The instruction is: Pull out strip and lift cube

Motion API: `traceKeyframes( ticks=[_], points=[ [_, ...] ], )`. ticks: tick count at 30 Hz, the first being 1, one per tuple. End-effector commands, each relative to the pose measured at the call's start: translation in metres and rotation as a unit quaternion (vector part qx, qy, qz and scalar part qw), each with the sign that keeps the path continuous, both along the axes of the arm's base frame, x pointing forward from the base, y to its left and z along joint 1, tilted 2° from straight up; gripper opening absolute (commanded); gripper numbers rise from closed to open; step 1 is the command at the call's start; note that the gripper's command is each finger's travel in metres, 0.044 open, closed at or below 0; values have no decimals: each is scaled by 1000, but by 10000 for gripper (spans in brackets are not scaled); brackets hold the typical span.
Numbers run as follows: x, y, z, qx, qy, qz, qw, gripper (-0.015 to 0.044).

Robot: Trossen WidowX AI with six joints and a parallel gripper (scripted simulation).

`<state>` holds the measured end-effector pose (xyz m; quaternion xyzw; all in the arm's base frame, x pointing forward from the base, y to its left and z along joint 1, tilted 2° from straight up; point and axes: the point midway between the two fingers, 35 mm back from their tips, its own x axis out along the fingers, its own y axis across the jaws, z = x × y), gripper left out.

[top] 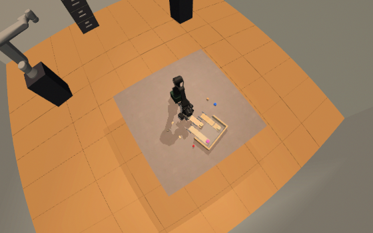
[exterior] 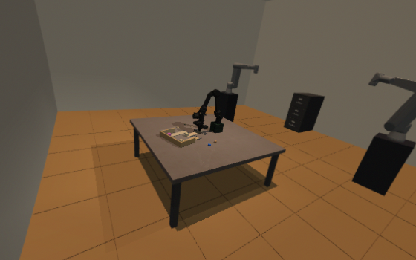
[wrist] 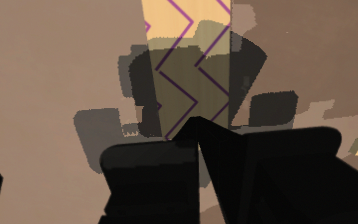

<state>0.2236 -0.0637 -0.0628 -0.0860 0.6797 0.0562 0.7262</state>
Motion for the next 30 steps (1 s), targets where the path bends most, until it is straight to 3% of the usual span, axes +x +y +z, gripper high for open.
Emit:
traceKeyframes(
  ticks=[1,6,10,16,26,30],
  points=[
    [-13,1,-6,2,21,0,1000,0],
    [1,1,41,2,19,0,1000,0],
    [1,1,44,2,20,0,1000,0],
    [27,5,46,0,21,59,998,157],
    [66,14,54,0,19,60,998,420],
    [82,18,57,0,18,60,998,440]
  ],
)
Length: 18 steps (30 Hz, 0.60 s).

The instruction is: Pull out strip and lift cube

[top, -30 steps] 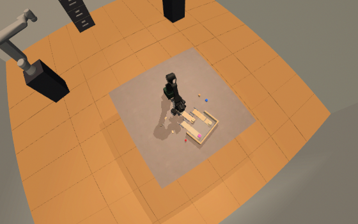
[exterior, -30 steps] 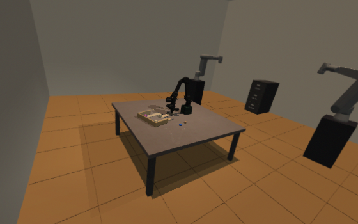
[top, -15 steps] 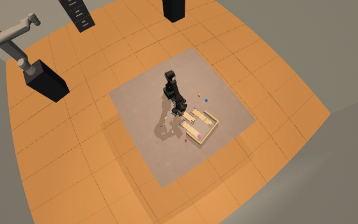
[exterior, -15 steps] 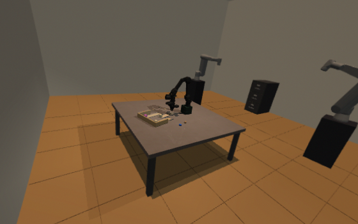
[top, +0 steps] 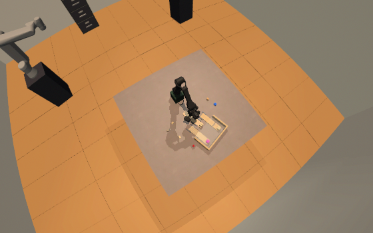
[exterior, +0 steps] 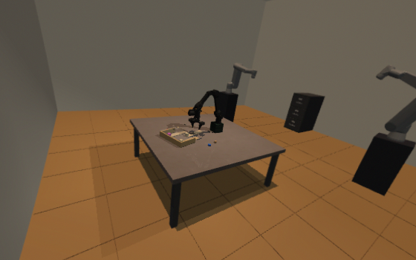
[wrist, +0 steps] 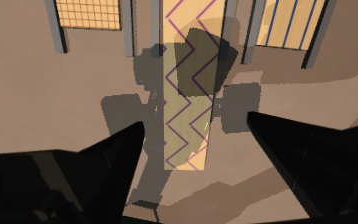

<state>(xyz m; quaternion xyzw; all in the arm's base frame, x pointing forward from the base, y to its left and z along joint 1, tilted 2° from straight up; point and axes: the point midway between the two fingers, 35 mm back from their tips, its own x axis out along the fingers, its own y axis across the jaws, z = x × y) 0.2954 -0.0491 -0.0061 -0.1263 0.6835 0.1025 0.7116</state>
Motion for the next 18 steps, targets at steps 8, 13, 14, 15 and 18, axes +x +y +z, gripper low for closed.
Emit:
traceKeyframes(
  ticks=[8,13,14,15,18],
  points=[
    [43,10,7,-1,2,-1,1000,440],
    [63,14,11,-1,2,-1,1000,440],
    [67,15,12,0,1,-1,1000,440],
    [71,16,13,0,1,-1,1000,440],
    [83,18,15,0,1,-1,1000,440]
  ],
)
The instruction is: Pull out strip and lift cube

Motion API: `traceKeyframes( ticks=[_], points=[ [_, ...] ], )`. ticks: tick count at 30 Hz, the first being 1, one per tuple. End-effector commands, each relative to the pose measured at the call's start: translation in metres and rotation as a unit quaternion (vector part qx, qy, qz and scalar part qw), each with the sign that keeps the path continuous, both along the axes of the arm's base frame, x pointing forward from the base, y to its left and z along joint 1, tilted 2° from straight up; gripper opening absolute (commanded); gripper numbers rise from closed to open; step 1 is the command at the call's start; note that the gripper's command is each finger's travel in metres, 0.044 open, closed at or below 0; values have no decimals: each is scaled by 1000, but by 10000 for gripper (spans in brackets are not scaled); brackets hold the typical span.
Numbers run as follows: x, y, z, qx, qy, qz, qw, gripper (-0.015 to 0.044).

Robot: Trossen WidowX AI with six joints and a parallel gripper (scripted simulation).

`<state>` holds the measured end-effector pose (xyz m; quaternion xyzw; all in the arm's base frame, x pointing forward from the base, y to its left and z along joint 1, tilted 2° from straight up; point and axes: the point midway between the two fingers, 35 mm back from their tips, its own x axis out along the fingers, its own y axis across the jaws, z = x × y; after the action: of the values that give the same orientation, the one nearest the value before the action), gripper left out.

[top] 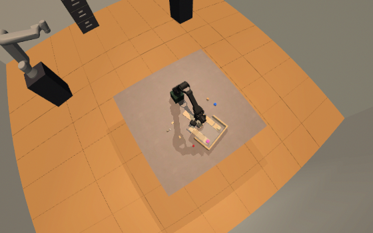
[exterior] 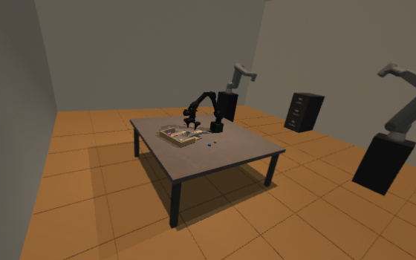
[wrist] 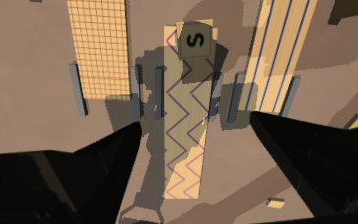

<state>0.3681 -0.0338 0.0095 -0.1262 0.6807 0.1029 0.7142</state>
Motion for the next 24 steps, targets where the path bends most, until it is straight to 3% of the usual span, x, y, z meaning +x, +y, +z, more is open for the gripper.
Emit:
traceKeyframes(
  ticks=[1,13,20,24],
  points=[
    [15,4,0,-1,4,-1,1000,440],
    [58,14,2,-1,2,-1,1000,440],
    [59,14,-7,-1,2,-1,1000,256],
    [60,13,-13,-1,2,-1,1000,250]
  ],
)
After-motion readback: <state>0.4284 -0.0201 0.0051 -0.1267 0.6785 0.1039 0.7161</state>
